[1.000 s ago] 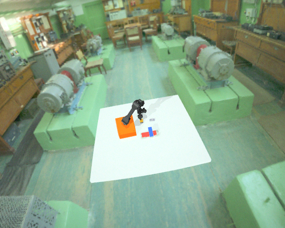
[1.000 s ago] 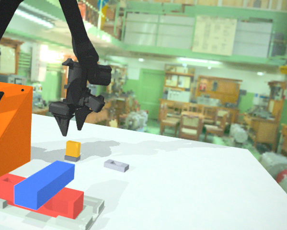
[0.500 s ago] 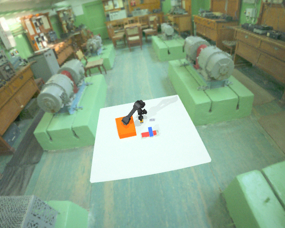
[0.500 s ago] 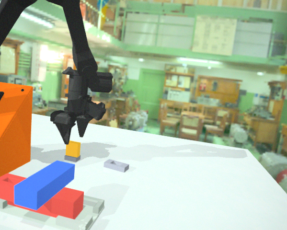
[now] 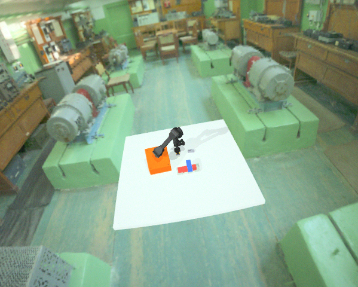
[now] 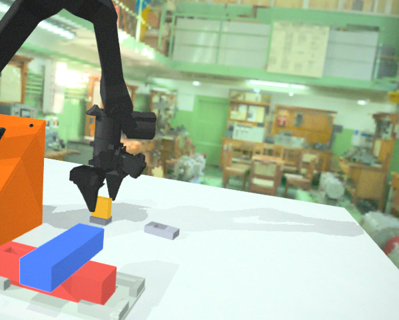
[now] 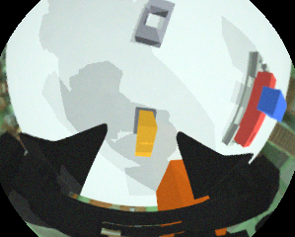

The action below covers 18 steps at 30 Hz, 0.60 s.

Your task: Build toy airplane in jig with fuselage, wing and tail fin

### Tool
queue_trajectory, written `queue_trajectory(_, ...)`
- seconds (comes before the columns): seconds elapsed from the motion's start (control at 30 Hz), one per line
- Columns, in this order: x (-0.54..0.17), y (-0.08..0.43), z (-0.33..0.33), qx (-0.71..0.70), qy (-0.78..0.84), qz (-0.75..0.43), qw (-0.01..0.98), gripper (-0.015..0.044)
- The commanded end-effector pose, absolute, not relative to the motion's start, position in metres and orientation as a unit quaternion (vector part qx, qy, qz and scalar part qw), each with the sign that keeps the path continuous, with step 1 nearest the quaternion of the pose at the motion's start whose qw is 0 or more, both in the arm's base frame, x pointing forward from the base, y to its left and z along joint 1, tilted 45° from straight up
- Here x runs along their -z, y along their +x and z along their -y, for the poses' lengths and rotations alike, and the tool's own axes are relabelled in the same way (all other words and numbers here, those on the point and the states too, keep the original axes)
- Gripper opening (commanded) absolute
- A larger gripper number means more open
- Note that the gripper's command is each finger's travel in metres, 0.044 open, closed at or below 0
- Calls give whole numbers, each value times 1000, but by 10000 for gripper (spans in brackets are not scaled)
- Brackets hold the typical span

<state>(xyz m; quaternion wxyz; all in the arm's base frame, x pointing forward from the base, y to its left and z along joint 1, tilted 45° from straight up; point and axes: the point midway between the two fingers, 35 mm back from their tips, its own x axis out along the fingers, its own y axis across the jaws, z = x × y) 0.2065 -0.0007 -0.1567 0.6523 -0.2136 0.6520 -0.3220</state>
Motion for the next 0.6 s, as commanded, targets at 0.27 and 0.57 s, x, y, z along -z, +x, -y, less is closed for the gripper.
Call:
queue_trajectory(0.27,167,203,13,322,-218,-652,651,440)
queue_trajectory(0.57,167,203,13,322,-218,-652,651,204)
